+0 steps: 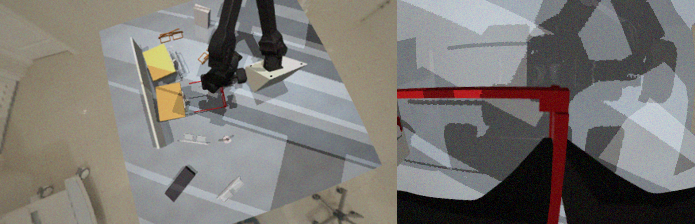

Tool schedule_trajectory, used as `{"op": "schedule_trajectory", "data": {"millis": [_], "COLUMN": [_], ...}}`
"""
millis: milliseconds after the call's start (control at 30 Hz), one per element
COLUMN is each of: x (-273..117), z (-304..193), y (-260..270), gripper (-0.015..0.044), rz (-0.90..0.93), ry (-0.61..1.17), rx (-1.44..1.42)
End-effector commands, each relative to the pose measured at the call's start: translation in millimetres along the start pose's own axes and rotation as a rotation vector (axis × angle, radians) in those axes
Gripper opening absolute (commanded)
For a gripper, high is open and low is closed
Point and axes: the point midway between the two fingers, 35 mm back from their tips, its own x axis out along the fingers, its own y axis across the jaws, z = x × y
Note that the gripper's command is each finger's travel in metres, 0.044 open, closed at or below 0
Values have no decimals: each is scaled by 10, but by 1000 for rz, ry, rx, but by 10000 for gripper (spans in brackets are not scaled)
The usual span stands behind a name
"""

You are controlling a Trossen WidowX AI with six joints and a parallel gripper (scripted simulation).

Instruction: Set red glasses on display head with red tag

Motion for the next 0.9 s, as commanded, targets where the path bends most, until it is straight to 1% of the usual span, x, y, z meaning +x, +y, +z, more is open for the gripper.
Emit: {"op": "schedule_trajectory", "data": {"millis": [0, 533, 867], "x": [54, 233, 247], "z": [9, 33, 36], "y": [-11, -13, 50], "gripper": [0, 0, 0], "rz": [2, 2, 3], "ry": [-7, -8, -7], "rx": [-6, -6, -6]}}
